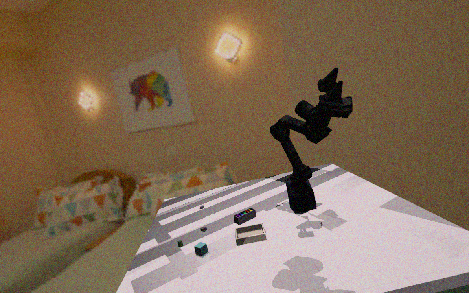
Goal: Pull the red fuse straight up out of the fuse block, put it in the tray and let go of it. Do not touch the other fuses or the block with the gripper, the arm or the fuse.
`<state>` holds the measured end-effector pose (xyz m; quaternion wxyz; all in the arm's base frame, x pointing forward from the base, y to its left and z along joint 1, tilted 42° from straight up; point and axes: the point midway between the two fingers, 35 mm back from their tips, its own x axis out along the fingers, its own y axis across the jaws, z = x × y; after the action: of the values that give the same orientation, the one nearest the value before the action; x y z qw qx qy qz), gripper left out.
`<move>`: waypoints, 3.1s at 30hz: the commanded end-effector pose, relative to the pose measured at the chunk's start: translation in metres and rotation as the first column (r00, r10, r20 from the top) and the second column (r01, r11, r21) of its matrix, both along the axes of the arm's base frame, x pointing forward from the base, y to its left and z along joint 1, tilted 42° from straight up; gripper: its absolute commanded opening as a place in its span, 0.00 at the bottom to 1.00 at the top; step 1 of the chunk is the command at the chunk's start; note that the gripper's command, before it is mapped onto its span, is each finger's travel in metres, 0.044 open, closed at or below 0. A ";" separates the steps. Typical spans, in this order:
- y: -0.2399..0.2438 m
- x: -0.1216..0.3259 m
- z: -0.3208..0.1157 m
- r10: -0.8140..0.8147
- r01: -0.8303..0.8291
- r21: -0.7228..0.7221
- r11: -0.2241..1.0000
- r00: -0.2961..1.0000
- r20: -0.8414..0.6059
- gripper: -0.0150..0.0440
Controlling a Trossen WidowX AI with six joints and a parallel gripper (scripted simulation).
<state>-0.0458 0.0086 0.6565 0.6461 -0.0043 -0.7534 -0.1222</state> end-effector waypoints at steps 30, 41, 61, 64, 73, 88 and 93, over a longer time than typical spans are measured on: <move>0.348 0.065 -0.154 0.143 -0.257 -0.928 0.269 0.964 -0.225 0.37; 0.389 0.210 -0.278 -0.207 -0.694 -0.720 -0.018 0.707 -0.676 0.37; 0.272 0.387 -0.499 -0.529 -0.879 0.272 0.391 -0.457 -0.715 0.37; 0.235 0.399 -0.537 -0.445 -0.717 0.460 0.524 -0.691 -0.569 0.37; 0.120 0.392 -0.630 0.083 0.136 0.717 0.683 -0.991 0.110 0.37; 0.031 0.333 -0.681 0.542 0.917 0.318 0.242 -0.400 0.739 0.37; 0.031 0.333 -0.682 0.542 0.917 0.318 0.242 -0.400 0.739 0.37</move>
<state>0.2881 0.0394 -0.0252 -0.4560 -0.5036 -0.7284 0.0885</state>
